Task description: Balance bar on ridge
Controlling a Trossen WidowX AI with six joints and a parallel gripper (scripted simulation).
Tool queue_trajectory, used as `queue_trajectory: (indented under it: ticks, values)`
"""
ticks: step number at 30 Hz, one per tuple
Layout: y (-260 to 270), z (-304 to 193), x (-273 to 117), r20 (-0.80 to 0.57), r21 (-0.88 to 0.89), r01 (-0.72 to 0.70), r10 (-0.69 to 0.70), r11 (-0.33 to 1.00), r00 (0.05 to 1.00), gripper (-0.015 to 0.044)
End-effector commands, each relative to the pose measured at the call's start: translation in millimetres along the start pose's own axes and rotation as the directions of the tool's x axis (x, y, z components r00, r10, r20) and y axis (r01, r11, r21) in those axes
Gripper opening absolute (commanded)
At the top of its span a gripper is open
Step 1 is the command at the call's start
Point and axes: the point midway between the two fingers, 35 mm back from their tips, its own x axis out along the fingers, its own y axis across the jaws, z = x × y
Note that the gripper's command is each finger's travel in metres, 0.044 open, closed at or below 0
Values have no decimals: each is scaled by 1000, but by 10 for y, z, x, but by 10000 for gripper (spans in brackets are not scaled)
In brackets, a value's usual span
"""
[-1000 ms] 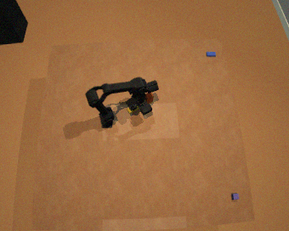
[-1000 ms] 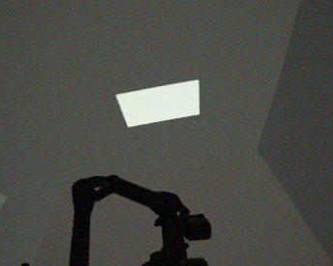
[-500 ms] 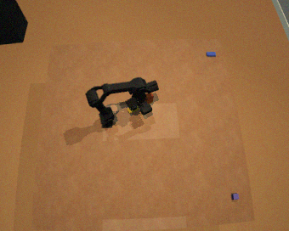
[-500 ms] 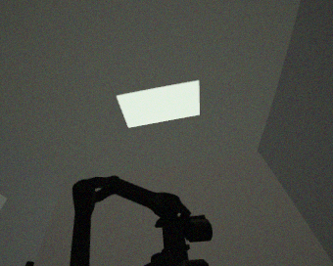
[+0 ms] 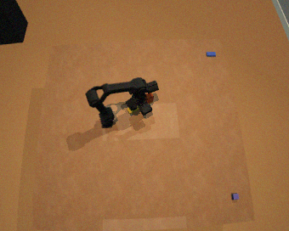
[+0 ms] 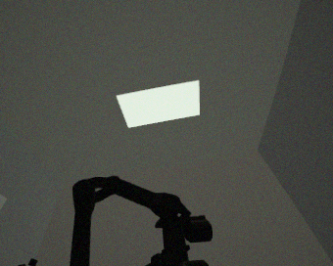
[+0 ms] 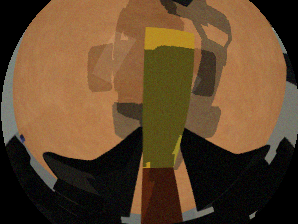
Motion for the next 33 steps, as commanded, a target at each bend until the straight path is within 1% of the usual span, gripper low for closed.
queue_trajectory:
  ticks: [1, 33]
  values:
    - [-1, -3, 5, -2, 3, 0, 0, 1000, 1000, 0]
    - [-1, -1, 31, -2, 3, 0, 0, 1000, 1000, 0]
